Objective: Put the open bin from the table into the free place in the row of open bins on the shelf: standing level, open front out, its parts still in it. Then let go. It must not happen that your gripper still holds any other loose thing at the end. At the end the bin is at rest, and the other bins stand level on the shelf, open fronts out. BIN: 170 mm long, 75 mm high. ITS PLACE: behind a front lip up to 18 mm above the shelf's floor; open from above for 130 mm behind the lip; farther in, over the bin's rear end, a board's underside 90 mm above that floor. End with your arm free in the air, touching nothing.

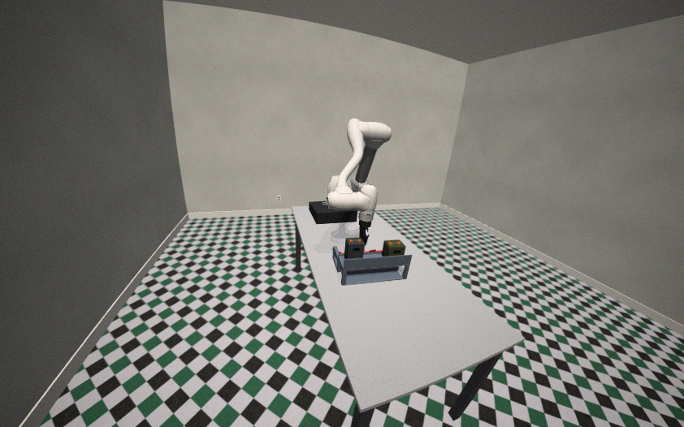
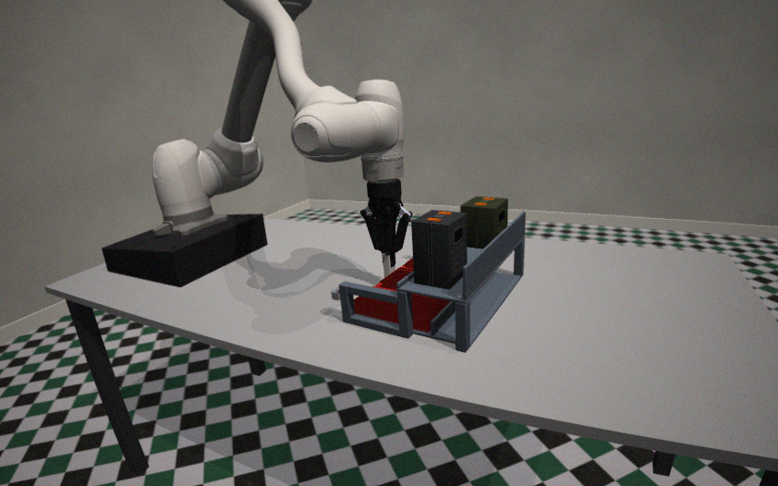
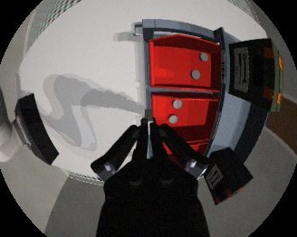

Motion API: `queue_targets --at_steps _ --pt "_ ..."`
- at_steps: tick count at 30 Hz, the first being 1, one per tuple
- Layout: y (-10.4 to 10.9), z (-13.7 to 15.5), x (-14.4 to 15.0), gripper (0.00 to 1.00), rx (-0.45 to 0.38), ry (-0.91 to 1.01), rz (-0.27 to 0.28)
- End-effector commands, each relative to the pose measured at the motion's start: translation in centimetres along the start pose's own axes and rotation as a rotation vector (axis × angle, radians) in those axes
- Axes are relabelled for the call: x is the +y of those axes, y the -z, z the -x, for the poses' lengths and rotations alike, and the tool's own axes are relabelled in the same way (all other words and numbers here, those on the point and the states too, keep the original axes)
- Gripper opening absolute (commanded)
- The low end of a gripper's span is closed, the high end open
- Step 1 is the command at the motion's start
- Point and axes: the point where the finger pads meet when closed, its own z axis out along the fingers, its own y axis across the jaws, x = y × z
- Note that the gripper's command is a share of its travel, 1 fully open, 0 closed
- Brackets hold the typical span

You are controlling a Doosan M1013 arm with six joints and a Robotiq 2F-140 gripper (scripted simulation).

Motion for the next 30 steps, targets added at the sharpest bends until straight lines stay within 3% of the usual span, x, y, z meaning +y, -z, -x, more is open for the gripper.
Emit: queue_targets --at_steps 1,30 --pt "0.02 0.0 0.0 0.0 0.0 0.0 0.0" --pt "0.34 0.0 -0.32 0.0 0.0 0.0 0.0"
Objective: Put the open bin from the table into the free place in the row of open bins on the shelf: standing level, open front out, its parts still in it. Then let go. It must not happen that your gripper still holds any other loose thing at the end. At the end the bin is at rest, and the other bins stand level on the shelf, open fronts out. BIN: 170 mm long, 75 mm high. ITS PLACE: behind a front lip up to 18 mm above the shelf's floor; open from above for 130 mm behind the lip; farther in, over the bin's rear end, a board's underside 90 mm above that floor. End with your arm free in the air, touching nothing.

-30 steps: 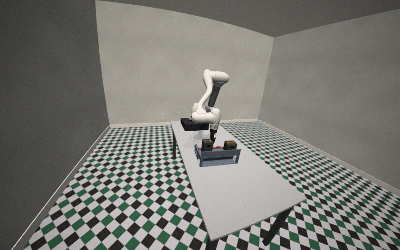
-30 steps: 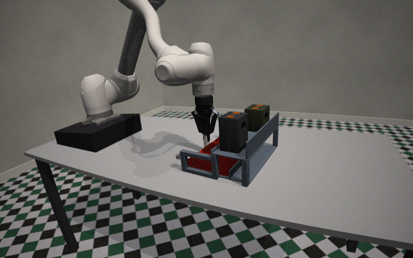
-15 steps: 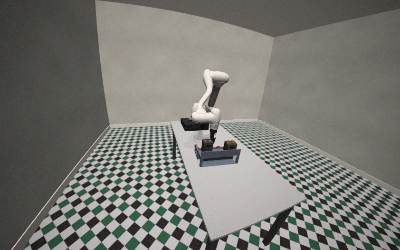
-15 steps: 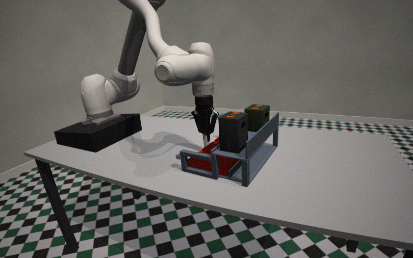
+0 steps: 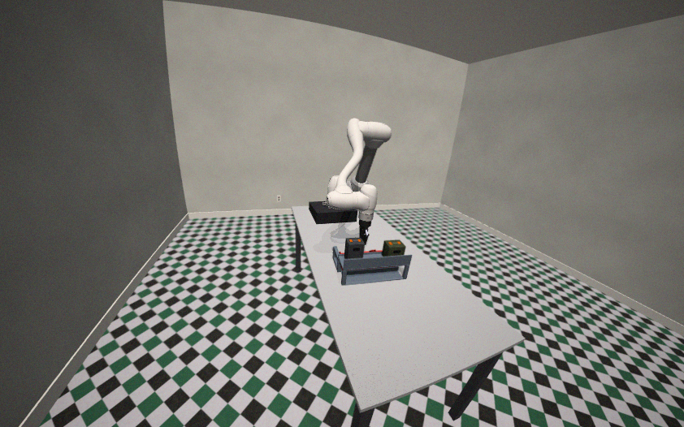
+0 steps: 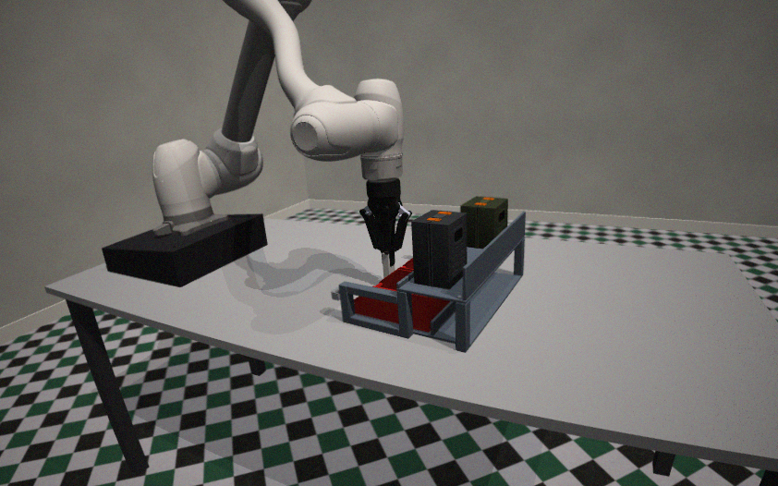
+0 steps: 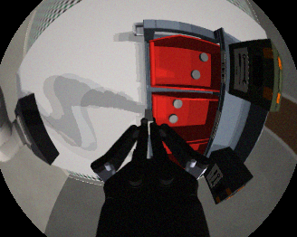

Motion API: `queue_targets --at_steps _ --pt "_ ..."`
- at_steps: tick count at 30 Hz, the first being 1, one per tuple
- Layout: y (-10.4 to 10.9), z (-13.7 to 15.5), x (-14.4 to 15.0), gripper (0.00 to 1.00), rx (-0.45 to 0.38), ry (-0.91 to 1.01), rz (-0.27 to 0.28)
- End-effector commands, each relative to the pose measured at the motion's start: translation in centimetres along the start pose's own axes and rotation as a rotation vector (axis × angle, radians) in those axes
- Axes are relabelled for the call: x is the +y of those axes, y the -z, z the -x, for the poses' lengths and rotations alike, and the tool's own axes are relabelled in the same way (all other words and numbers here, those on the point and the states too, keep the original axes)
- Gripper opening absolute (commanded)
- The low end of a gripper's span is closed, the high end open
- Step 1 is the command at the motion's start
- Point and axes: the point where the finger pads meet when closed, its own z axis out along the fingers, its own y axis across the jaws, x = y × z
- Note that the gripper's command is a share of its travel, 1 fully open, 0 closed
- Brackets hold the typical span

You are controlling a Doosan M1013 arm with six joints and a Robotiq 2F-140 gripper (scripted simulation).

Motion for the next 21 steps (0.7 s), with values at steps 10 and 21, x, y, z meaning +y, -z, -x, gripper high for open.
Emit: queue_targets --at_steps 10,21 --pt "1.1 0.0 -1.1 0.0 0.0 0.0 0.0" --pt "1.8 0.0 -1.8 0.0 0.0 0.0 0.0"
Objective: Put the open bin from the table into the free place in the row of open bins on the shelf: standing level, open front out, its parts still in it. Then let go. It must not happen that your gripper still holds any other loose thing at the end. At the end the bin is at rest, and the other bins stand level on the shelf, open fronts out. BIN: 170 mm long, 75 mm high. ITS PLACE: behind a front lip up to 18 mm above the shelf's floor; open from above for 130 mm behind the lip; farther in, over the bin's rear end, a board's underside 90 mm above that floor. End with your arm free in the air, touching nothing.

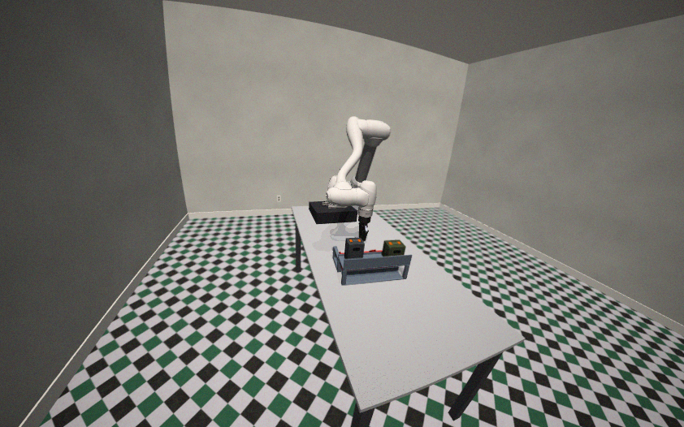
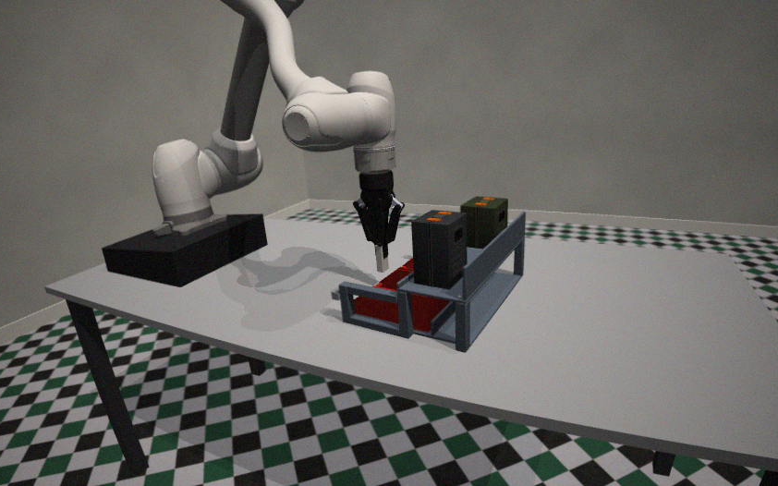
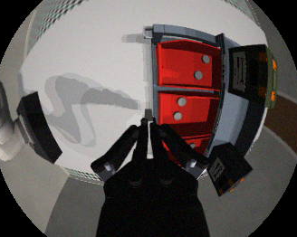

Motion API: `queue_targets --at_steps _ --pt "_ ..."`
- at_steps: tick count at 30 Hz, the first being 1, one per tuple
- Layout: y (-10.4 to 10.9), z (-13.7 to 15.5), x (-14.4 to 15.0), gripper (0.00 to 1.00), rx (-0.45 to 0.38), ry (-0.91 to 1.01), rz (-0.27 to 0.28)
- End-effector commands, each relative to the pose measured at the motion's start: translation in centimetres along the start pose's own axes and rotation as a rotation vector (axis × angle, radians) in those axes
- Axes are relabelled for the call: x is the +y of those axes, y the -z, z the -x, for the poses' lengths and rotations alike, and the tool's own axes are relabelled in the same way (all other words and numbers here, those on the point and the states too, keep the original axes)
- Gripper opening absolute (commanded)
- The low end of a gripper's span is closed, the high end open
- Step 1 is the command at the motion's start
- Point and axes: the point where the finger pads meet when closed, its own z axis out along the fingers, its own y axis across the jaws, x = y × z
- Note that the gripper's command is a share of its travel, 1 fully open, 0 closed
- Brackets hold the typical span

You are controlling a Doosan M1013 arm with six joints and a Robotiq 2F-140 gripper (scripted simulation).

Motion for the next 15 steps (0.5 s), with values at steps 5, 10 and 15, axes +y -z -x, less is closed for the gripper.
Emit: queue_targets --at_steps 5,10,15 --pt "0.14 0.0 -0.12 0.0 0.0 0.0 0.0" --pt "0.44 0.0 -0.12 0.0 0.0 0.0 0.0" --pt "0.99 0.0 -0.12 0.0 0.0 0.0 0.0"
